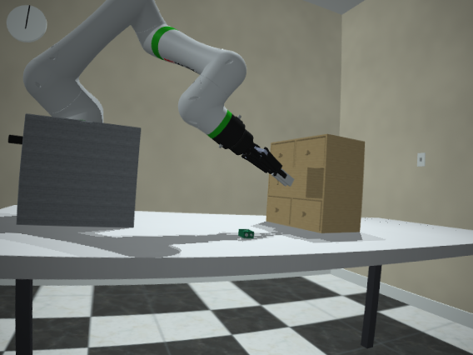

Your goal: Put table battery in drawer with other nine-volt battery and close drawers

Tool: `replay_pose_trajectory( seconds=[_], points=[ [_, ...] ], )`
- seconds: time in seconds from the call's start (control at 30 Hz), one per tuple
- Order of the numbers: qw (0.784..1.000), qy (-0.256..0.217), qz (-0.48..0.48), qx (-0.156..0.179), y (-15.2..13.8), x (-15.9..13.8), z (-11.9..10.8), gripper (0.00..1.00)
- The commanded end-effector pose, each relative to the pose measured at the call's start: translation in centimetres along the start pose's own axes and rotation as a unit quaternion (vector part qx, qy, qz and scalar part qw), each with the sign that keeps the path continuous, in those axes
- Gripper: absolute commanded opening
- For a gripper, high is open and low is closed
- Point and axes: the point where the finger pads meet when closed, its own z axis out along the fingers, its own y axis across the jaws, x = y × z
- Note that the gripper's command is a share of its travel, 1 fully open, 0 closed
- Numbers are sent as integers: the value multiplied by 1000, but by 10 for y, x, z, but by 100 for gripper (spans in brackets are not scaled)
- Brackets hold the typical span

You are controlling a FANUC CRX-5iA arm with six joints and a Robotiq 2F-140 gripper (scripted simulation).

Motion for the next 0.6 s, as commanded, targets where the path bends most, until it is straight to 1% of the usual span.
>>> replay_pose_trajectory(
  seconds=[0.0,0.57],
  points=[
    [1000,0,0,0,0,1,-1,8],
    [1000,0,0,0,0,1,-3,8]
  ],
)
